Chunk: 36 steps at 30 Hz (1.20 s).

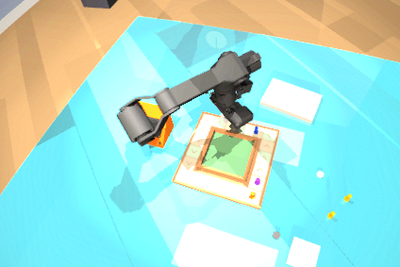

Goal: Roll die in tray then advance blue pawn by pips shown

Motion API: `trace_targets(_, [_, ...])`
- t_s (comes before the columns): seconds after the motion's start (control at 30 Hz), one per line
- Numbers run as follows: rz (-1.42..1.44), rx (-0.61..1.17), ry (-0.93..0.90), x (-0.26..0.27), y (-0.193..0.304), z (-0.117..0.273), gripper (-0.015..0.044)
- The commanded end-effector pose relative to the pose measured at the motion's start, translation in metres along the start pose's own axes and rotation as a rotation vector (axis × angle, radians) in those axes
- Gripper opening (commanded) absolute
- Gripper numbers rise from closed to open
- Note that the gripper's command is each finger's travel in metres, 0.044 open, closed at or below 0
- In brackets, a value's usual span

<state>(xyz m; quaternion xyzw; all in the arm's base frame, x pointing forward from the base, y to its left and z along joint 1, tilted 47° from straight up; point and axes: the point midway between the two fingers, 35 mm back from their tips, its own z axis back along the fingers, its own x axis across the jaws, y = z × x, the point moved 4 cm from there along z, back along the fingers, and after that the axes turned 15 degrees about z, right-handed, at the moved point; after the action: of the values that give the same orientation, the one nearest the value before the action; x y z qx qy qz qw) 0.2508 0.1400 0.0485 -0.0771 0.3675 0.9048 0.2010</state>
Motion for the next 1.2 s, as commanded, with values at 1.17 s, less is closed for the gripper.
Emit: trace_targets(1.17, [0.63, -0.203, -0.106, -0.053, 0.066, -0.033, 0.0])
